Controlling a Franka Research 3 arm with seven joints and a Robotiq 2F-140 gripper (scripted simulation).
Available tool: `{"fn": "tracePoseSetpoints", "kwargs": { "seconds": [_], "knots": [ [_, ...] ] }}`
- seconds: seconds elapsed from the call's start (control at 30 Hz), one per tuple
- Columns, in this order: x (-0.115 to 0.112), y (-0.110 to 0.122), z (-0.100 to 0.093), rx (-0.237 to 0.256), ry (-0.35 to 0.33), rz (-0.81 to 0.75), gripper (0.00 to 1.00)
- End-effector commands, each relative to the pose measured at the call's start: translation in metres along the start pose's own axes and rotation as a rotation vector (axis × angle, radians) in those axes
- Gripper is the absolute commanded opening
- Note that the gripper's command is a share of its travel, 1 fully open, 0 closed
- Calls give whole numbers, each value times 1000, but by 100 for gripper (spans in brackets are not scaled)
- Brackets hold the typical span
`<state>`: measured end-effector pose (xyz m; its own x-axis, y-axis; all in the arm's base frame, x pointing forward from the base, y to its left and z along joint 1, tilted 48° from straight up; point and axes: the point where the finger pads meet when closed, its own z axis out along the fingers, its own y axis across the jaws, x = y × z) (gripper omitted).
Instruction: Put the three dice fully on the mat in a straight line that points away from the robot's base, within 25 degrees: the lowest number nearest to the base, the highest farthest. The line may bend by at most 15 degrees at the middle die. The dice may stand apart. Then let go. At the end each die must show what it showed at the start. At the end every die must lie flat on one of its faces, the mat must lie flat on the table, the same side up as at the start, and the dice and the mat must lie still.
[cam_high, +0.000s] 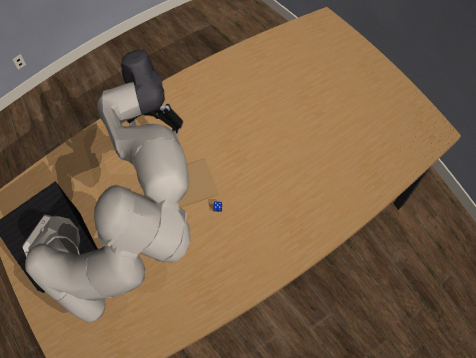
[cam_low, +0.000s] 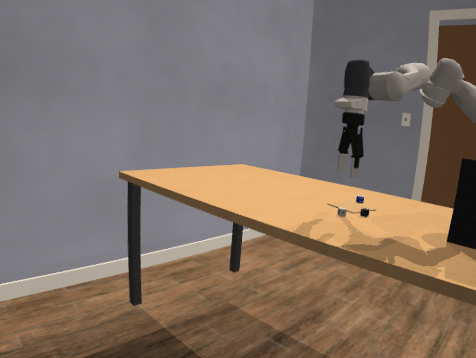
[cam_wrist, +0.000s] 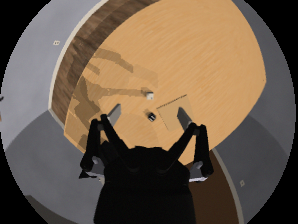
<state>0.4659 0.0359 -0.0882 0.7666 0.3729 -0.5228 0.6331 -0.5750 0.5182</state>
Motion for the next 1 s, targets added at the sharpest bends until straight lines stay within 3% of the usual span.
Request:
{"fn": "tracePoseSetpoints", "kwargs": {
  "seconds": [0.0, 0.33, 0.5, 0.67, 0.7, 0.97],
  "knots": [
    [0, 0, 1, -1, -2, -14, 100],
    [0, 0, 1, -1, -2, -14, 100],
    [-1, 0, 28, 0, -2, -15, 100],
    [-1, 0, 35, 1, -2, -16, 100],
    [-1, 0, 35, 1, -2, -16, 25],
    [-1, 0, 35, 1, -2, -16, 25]
  ]
}}
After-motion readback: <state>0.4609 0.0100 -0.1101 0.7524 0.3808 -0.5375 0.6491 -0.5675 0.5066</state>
